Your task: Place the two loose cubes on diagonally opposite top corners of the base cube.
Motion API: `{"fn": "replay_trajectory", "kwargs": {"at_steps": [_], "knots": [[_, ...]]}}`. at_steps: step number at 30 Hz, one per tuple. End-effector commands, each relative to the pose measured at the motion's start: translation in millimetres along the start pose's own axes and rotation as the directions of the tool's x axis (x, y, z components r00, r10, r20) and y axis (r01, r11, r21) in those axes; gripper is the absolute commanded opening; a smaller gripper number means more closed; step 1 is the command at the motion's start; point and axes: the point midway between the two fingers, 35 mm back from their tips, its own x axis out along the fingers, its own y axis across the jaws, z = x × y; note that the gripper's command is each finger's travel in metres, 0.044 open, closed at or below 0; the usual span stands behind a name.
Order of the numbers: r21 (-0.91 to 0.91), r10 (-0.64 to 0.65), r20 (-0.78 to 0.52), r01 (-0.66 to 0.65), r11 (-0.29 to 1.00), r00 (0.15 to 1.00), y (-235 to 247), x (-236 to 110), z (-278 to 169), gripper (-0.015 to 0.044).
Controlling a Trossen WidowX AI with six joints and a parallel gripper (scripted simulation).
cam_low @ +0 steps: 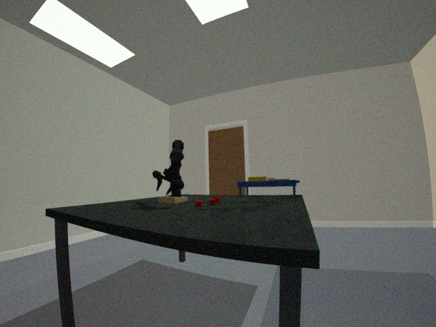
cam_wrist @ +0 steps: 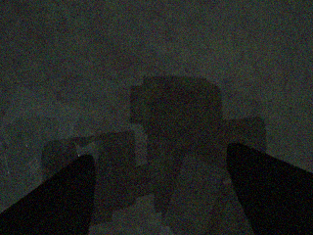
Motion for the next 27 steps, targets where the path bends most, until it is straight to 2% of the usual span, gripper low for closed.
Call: {"fn": "replay_trajectory", "kwargs": {"at_steps": [1, 6, 11, 19, 27], "knots": [[-0.17, 0.086, -0.011, -0.086, 0.982, 0.996, 32, -15, 8, 0.0265], [-0.405, 0.197, -0.047, -0.199, 0.892, 0.979, 79, -43, 11, 0.0265], [-0.61, 0.291, -0.105, -0.292, 0.736, 0.951, 123, -75, 6, 0.0265], [-0.838, 0.389, -0.235, -0.388, 0.383, 0.891, 184, -133, -22, 0.0265], [-0.91, 0.415, -0.375, -0.414, 0.005, 0.829, 225, -190, -64, 0.0265]]}}
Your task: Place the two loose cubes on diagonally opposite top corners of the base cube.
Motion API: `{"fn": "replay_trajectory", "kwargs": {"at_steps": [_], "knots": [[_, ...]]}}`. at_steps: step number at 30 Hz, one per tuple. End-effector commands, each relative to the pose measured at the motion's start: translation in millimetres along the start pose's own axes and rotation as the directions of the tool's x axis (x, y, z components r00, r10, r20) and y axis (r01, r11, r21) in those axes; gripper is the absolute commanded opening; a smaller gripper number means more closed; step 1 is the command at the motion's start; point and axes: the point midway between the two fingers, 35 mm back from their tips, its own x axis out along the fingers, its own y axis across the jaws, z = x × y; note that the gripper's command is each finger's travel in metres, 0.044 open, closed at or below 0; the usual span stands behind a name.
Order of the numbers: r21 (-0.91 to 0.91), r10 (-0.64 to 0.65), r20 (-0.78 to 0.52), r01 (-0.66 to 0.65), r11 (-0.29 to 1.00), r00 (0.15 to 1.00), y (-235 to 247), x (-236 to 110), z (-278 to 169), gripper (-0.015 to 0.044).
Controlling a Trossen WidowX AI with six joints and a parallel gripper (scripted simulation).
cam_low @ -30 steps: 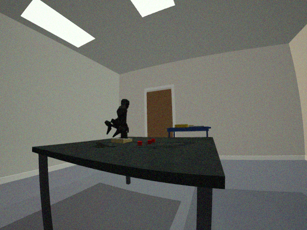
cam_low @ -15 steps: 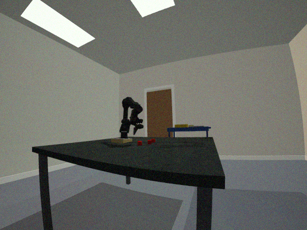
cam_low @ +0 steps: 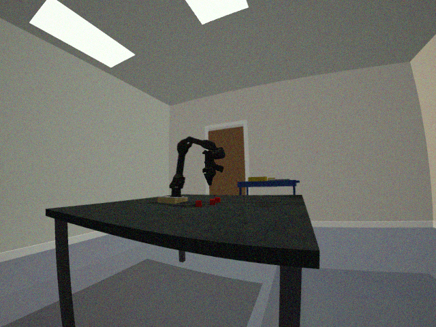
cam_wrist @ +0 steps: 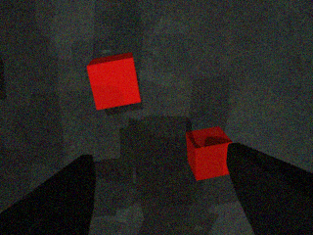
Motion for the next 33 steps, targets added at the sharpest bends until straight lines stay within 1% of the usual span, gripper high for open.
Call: {"fn": "replay_trajectory", "kwargs": {"at_steps": [1, 4, 6, 11, 13, 17, 21, 33], "knots": [[-0.098, 0.046, -0.006, -0.047, 0.994, 0.999, 19, -5, 10, 0.0265], [-0.098, 0.046, -0.006, -0.047, 0.994, 0.999, 19, -5, 10, 0.0265], [-0.098, 0.046, -0.006, -0.047, 0.994, 0.999, 19, 1, 11, 0.0265], [-0.098, 0.047, -0.005, -0.047, 0.994, 0.999, 21, 44, 11, 0.0265], [-0.098, 0.047, -0.005, -0.047, 0.994, 0.999, 22, 56, 10, 0.0265], [-0.098, 0.047, -0.005, -0.047, 0.994, 0.999, 22, 60, 10, 0.0265], [-0.098, 0.047, -0.005, -0.047, 0.994, 0.999, 23, 72, 10, 0.0265], [-0.098, 0.047, -0.005, -0.047, 0.994, 0.999, 23, 86, 10, 0.0265]]}}
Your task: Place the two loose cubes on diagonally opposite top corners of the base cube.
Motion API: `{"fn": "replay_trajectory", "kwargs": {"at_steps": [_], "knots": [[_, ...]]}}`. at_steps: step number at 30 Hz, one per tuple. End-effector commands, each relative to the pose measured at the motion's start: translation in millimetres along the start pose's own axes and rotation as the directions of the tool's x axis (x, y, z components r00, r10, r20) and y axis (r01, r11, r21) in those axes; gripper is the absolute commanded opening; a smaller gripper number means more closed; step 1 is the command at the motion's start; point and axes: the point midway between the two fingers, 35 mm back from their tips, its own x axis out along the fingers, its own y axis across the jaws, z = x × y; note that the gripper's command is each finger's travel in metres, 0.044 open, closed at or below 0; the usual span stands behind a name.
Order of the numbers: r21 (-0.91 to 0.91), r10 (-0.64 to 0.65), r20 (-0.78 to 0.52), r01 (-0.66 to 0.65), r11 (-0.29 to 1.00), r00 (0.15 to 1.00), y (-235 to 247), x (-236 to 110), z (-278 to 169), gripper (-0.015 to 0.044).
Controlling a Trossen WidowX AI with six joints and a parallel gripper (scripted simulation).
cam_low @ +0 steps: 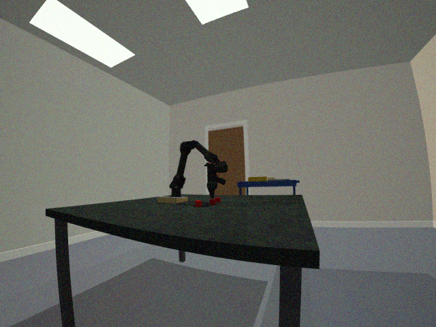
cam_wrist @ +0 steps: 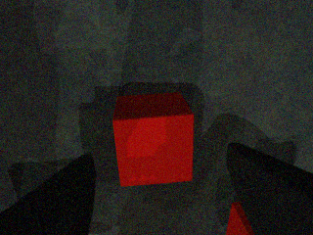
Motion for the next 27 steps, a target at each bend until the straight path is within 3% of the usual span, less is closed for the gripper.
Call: {"fn": "replay_trajectory", "kwargs": {"at_steps": [1, 13, 19, 27], "knots": [[0.005, 0.008, -0.004, -0.008, 1.0, 1.0, 1, 8, -1, 0.0265], [0.005, 0.008, -0.004, -0.008, 1.0, 1.0, 2, 25, -2, 0.0265], [0.005, 0.008, -0.004, -0.008, 1.0, 1.0, 2, 25, -2, 0.0107], [0.005, 0.008, -0.004, -0.008, 1.0, 1.0, 1, 15, 0, 0.0105]]}}
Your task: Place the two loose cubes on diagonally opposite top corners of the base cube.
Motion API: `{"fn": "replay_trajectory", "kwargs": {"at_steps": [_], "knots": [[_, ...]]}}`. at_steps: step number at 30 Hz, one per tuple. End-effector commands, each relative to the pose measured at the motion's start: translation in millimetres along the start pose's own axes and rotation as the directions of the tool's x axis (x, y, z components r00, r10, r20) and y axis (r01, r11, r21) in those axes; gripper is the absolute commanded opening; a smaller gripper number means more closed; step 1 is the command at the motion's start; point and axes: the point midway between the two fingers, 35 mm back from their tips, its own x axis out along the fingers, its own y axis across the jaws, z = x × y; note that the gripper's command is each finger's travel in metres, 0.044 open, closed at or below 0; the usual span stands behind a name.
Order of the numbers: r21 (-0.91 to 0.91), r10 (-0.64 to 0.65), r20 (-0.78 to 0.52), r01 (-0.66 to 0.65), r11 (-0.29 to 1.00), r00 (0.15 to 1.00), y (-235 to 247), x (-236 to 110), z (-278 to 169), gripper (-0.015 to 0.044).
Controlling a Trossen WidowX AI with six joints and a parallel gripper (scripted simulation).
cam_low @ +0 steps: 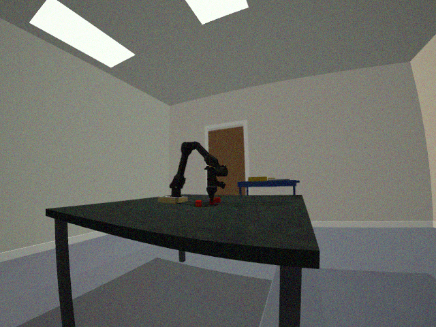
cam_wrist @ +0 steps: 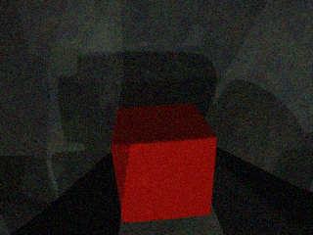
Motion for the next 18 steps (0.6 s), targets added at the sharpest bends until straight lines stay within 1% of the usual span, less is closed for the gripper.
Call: {"fn": "replay_trajectory", "kwargs": {"at_steps": [1, 18], "knots": [[0.003, -0.003, 0.008, 0.003, 1.0, 1.0, -2, -10, 3, 0.0105], [0.003, -0.003, 0.008, 0.003, 1.0, 1.0, -4, -63, 5, 0.0105]]}}
